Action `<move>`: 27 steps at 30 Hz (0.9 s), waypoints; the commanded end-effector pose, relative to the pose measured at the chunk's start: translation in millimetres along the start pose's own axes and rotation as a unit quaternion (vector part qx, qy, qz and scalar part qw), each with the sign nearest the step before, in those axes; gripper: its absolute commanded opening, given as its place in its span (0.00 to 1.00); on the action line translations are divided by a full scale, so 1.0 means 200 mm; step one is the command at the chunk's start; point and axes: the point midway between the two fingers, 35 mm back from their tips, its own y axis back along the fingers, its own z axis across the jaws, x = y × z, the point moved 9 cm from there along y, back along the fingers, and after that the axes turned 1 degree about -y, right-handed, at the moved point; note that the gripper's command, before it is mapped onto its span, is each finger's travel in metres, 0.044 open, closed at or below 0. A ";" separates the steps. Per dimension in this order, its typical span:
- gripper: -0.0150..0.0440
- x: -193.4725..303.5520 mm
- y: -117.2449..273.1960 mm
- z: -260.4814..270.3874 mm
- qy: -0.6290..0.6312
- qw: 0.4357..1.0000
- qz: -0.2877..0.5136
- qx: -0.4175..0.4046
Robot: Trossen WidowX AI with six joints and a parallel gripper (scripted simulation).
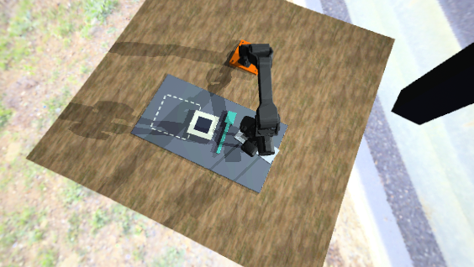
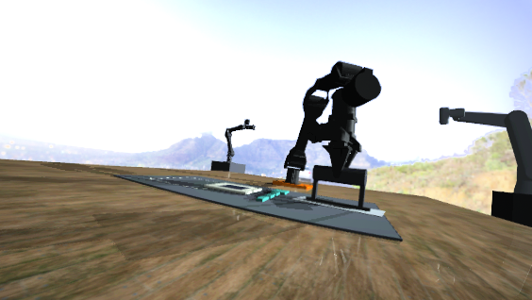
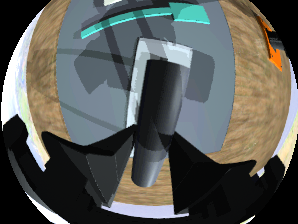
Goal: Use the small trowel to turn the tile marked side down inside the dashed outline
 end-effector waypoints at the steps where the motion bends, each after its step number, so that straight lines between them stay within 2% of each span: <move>1: 0.47 0.00 0.00 0.00 0.065 0.998 0.001 0.000; 7: 0.47 0.00 0.00 0.00 0.151 0.988 0.001 0.000; 13: 0.47 0.00 0.00 0.00 0.161 0.987 0.001 0.000; 18: 0.70 0.00 0.00 0.00 0.161 0.987 0.001 0.000; 27: 0.71 0.00 0.00 0.00 0.161 0.987 0.001 0.000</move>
